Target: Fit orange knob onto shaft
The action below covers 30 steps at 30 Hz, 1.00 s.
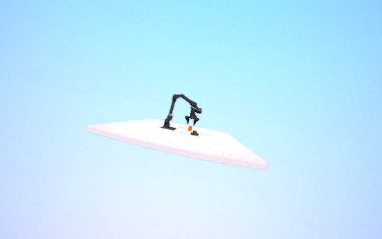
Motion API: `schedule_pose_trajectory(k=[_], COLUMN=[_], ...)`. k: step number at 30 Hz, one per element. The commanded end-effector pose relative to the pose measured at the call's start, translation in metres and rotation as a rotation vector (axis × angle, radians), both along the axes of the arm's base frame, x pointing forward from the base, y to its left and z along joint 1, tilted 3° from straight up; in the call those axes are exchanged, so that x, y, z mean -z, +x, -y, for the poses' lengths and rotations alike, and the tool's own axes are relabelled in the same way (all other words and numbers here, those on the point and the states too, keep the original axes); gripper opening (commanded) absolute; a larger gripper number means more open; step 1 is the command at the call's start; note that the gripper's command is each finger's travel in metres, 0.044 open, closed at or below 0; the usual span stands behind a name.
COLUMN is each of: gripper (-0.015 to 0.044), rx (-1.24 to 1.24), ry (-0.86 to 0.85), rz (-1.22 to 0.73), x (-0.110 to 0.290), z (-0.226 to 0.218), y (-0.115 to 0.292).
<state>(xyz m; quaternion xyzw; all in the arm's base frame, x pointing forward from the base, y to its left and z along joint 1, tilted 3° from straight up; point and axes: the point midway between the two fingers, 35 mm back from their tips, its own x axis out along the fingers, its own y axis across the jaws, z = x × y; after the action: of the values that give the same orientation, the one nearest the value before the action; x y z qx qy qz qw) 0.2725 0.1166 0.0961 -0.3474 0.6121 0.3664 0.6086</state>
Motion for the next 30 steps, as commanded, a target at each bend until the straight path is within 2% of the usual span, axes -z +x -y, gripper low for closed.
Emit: schedule_pose_trajectory(k=[1, 30], gripper=[0.044, 0.044], rx=[0.003, 0.003], ry=[0.002, 0.002], rz=[-0.001, -0.001], x=[0.006, 0.053], z=[-0.001, -0.002], y=[0.0, -0.001])
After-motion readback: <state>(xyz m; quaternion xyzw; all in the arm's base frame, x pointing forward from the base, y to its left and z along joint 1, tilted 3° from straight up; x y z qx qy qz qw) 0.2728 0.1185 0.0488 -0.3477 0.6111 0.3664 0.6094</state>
